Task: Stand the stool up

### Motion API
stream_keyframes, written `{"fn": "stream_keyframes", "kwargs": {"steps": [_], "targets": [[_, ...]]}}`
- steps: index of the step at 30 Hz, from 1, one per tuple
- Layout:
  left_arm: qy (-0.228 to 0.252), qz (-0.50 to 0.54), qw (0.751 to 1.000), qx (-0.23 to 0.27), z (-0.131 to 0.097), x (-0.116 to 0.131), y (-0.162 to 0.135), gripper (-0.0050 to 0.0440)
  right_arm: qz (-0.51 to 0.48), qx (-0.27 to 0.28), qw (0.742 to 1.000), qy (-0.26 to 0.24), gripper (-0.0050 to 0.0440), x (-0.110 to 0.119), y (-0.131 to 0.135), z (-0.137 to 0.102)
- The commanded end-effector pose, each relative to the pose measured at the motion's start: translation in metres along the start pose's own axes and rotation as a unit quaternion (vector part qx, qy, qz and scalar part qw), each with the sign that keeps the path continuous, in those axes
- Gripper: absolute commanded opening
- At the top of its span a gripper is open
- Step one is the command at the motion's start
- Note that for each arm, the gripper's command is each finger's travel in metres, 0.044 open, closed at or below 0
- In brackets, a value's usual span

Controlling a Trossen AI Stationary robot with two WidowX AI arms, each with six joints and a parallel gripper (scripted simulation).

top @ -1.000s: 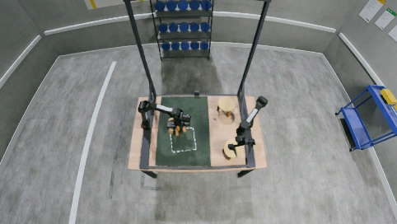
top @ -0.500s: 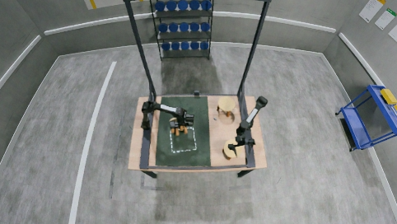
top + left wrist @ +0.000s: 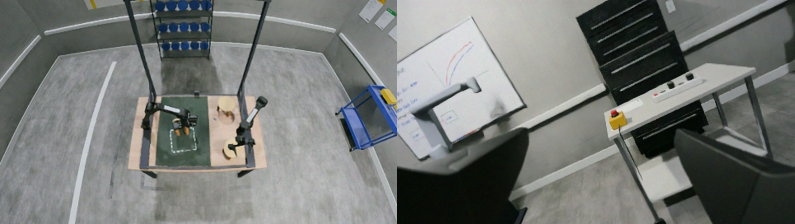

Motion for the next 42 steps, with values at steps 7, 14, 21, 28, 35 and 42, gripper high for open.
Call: {"fn": "stream_keyframes", "kwargs": {"steps": [7,14,21,28,35,42], "targets": [[-0.014,-0.015,1.0,-0.005,-0.001,-0.009,0.006,0.04,-0.03,0.021,0.999,0.004,0.0194,0.005,-0.016,-0.004],[-0.014,-0.015,1.0,-0.005,-0.001,-0.009,0.006,0.04,-0.03,0.021,0.999,0.004,0.0194,0.007,-0.019,-0.002],[-0.014,-0.015,1.0,-0.005,-0.001,-0.009,0.006,0.04,-0.03,0.021,0.999,0.004,0.0194,0.007,-0.021,-0.001],[-0.014,-0.015,1.0,-0.005,-0.001,-0.009,0.006,0.04,-0.03,0.021,0.999,0.004,0.0194,0.007,-0.021,-0.001],[-0.014,-0.015,1.0,-0.005,-0.001,-0.009,0.006,0.04,-0.03,0.021,0.999,0.004,0.0194,0.007,-0.021,-0.001],[-0.014,-0.015,1.0,-0.005,-0.001,-0.009,0.006,0.04,-0.03,0.021,0.999,0.004,0.0194,0.007,-0.021,-0.001]]}}
Point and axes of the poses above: on each arm, the point midway between the two fingers, 35 mm back from their tips, its own z axis out along the fingers, its own y axis across the jaws, x = y × z, the point moved 9 cm from there along -z, back along the fingers
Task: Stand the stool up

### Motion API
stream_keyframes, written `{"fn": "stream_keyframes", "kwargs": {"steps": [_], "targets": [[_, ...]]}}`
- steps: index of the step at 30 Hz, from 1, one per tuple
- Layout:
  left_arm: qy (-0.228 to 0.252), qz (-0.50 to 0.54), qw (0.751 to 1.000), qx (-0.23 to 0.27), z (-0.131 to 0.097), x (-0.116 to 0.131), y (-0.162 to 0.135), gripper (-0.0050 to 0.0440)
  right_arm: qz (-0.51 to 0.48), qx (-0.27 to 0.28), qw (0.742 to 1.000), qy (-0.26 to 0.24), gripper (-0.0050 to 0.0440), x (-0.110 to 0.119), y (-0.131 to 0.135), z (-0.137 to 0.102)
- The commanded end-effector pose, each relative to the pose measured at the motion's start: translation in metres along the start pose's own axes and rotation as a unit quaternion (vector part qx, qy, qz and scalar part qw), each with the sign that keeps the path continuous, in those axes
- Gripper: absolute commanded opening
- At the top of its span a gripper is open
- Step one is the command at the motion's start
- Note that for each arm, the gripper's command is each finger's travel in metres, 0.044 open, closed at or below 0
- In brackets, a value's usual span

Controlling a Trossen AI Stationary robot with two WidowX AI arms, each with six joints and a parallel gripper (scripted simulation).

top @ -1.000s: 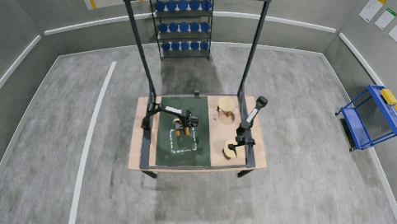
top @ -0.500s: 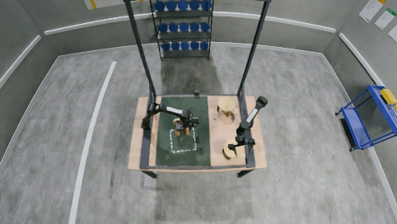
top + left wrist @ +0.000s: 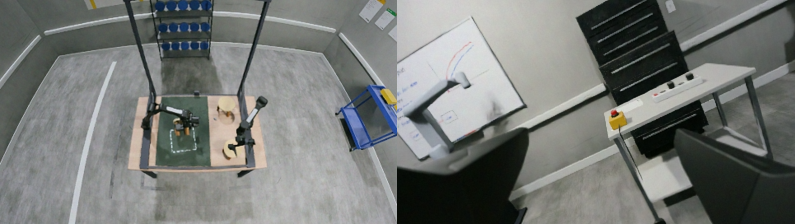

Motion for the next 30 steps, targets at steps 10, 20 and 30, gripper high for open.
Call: {"fn": "stream_keyframes", "kwargs": {"steps": [10,20,30], "targets": [[-0.014,-0.015,1.0,-0.005,-0.001,-0.0085,0.0059,0.04,-0.01,0.024,1.0,0.006,0.0194,-0.0006,-0.0061,-0.0111],[-0.014,-0.015,1.0,-0.005,-0.001,-0.0085,0.0059,0.04,-0.01,0.024,1.0,0.006,0.0194,-0.0006,-0.0061,-0.0111],[-0.014,-0.015,1.0,-0.005,-0.001,-0.0085,0.0059,0.04,-0.01,0.024,1.0,0.006,0.0229,-0.0006,-0.0061,-0.0112]]}}
Point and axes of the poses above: on each arm, the point midway between the two fingers, 35 mm back from their tips, its own z axis out along the fingers, its own y axis across the jaws, x = y × z, the point moved 9 cm from there along -z, back along the fingers
